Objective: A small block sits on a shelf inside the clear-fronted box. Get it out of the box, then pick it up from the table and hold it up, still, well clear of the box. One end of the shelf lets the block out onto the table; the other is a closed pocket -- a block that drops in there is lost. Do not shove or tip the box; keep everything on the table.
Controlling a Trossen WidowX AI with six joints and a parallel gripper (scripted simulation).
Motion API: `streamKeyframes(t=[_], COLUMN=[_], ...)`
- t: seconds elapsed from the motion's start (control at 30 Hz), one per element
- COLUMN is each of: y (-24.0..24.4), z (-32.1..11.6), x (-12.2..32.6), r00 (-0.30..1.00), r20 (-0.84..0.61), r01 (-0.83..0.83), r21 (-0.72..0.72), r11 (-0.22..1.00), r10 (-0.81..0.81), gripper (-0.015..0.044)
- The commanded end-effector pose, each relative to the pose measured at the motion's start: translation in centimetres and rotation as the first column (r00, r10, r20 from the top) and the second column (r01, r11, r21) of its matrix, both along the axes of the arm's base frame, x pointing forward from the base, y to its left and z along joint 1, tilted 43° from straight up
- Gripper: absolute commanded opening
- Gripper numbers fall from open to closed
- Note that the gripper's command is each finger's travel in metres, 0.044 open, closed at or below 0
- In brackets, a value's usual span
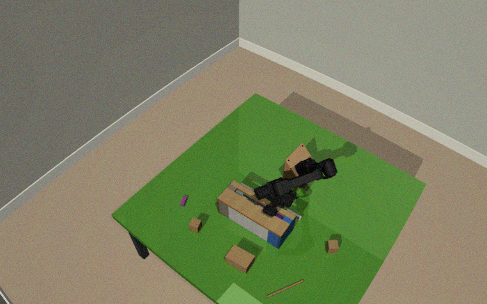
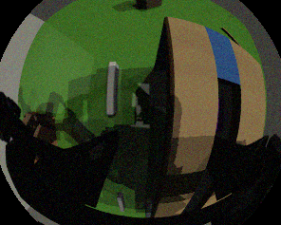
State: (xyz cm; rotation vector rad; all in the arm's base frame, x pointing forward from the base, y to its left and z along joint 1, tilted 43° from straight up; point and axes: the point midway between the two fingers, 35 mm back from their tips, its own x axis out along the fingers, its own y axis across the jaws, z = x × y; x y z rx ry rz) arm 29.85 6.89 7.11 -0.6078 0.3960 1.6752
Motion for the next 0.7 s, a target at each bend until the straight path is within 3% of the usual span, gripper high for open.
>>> streamKeyframes(t=[0.0,0.33,0.67], y=[0.8,1.9,-2.9], z=[0.5,1.8,5.9], x=[-0.3,-0.6,0.2], r00=[1.000,1.000,1.000], r20=[-0.007,-0.007,-0.002], r01=[0.000,0.000,-0.001], r21=[0.005,0.005,-0.001], r11=[1.000,1.000,1.000], r10=[0.000,0.000,0.001], gripper=[0.0400,0.0400,0.0400])
